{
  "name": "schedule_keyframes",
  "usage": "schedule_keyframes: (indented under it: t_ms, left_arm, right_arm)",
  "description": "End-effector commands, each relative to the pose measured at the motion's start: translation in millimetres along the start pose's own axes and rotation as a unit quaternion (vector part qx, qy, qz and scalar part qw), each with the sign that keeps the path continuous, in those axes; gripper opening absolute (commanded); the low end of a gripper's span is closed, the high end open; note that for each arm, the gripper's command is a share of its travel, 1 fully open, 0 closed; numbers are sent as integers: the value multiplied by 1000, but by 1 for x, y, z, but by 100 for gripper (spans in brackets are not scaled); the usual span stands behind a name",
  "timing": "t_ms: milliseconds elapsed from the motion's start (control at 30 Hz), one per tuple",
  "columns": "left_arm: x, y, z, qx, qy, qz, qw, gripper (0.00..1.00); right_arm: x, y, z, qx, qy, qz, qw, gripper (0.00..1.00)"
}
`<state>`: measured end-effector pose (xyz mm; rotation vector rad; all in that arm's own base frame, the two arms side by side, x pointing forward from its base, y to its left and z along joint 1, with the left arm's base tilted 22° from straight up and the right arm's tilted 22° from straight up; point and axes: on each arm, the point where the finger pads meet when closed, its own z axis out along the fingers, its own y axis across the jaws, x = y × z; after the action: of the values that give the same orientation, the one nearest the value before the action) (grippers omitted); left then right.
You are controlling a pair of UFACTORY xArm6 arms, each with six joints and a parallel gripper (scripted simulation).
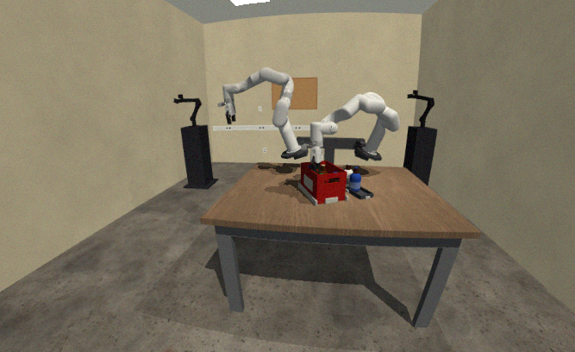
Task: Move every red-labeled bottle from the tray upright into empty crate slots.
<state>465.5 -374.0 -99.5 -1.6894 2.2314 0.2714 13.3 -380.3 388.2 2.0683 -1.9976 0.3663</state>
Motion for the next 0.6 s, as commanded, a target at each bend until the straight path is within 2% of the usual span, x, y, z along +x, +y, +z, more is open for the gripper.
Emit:
schedule_keyframes:
  t_ms: [0, 333, 567]
  left_arm:
    - [1, -2, -4, 2, 1, 0, 1000, 66]
    - [1, -2, -13, 2, 1, 0, 1000, 66]
    - [1, -2, -28, 2, 1, 0, 1000, 66]
  right_arm:
    - [1, 0, -2, 0, 2, 0, 1000, 100]
    - [1, 0, -2, 0, 2, 0, 1000, 100]
    - [1, 0, -2, 0, 2, 0, 1000, 100]
